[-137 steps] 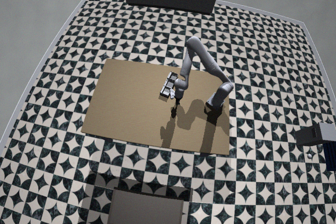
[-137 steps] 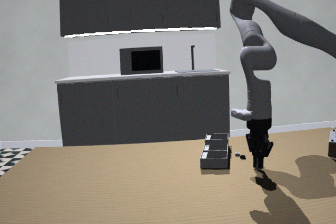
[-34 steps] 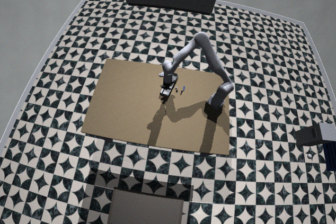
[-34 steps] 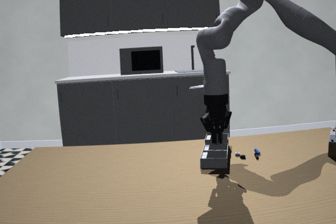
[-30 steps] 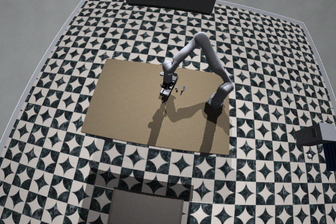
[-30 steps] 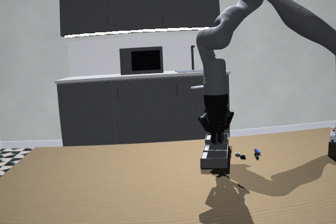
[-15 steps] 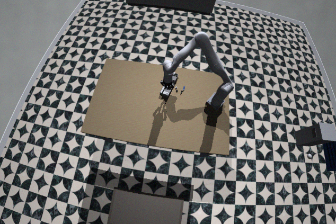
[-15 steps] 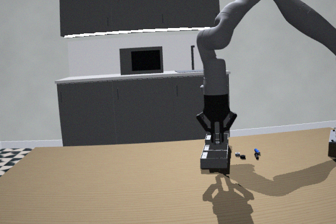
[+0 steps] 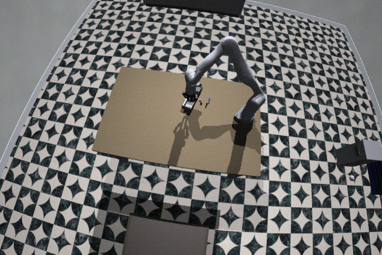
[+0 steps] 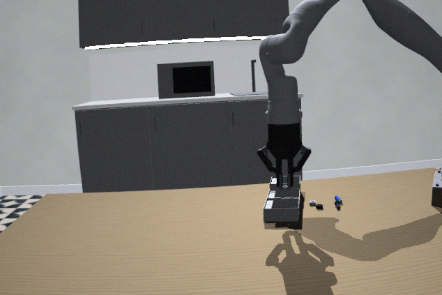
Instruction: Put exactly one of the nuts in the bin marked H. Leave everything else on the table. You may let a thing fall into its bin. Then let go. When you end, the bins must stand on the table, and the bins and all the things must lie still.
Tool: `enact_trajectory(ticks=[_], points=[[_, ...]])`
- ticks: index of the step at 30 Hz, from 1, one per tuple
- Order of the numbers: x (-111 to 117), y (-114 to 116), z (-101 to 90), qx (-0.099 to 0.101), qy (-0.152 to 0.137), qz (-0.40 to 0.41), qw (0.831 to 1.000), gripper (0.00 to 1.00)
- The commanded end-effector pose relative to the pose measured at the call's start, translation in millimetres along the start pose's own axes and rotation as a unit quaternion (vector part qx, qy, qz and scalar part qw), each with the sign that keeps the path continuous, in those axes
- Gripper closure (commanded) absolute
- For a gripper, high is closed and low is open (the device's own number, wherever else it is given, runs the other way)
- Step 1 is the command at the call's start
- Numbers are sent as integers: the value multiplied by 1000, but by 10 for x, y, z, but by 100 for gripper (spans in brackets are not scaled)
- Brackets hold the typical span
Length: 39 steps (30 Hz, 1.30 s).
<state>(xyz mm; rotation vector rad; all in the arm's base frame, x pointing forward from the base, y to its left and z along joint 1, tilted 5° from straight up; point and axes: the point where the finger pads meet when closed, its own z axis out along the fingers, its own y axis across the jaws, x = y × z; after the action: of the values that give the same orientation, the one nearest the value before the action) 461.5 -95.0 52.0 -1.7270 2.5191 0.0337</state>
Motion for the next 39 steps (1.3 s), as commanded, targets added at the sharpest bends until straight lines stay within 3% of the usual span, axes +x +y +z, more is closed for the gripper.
enact_trajectory(ticks=[1,6,34,39], points=[[2,-5,-8,1,0,0,1000,89],[4,-4,-8,1,0,0,1000,89],[3,-2,506,1,0,0,1000,89],[-2,5,506,1,0,0,1000,89]])
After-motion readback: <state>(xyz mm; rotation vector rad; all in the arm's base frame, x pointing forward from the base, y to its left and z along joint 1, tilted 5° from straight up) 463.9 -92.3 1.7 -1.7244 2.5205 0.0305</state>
